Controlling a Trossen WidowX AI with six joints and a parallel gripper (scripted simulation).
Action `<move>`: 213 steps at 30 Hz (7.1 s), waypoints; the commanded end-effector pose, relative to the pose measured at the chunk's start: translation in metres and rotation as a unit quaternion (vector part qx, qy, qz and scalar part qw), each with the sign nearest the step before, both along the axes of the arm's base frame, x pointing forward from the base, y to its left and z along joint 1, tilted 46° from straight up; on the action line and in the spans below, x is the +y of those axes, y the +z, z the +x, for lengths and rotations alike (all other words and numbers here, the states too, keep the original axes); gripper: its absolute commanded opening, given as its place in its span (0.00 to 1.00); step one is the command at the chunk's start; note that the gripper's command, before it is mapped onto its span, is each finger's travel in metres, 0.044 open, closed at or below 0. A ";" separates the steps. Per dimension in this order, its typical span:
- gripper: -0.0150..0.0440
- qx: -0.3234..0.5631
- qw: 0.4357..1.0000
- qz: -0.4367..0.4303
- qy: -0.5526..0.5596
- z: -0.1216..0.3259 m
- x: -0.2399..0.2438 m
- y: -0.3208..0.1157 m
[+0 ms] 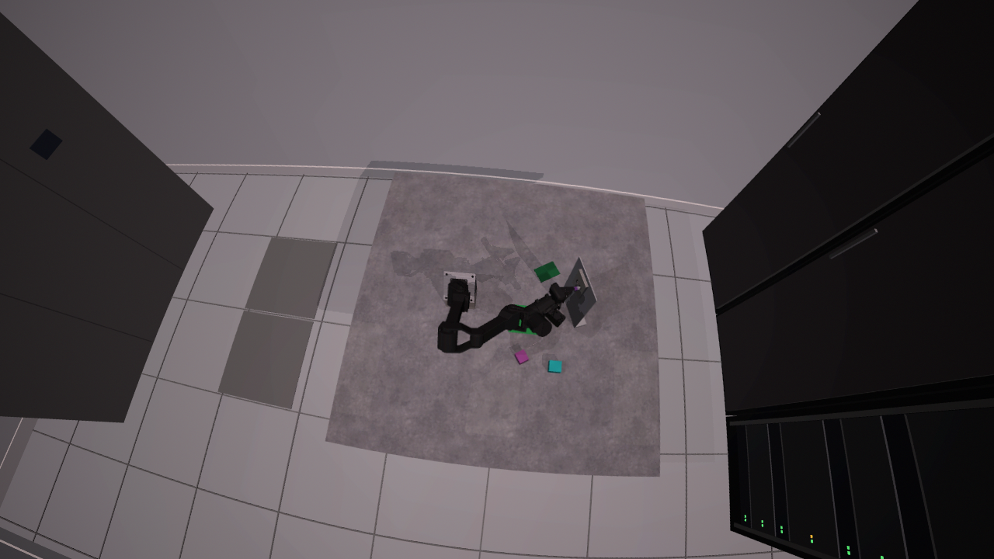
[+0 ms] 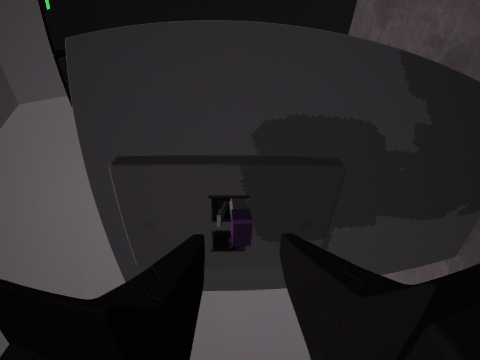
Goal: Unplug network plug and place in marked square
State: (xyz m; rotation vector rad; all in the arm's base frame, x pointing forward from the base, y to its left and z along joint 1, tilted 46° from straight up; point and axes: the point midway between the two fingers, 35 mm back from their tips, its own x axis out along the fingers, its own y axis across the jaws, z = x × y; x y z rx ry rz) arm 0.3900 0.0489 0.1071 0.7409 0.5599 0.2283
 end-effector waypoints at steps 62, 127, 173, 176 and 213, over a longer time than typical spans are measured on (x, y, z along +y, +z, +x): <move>0.25 -0.002 1.000 0.001 0.001 0.006 0.004 -0.002; 0.25 -0.002 1.000 0.001 0.001 -0.026 -0.004 0.005; 0.25 0.002 1.000 0.001 -0.001 -0.045 -0.003 0.013; 0.25 0.002 1.000 0.001 -0.001 -0.047 0.003 0.020; 0.25 0.088 0.971 -0.003 -0.223 -0.065 -0.019 -0.013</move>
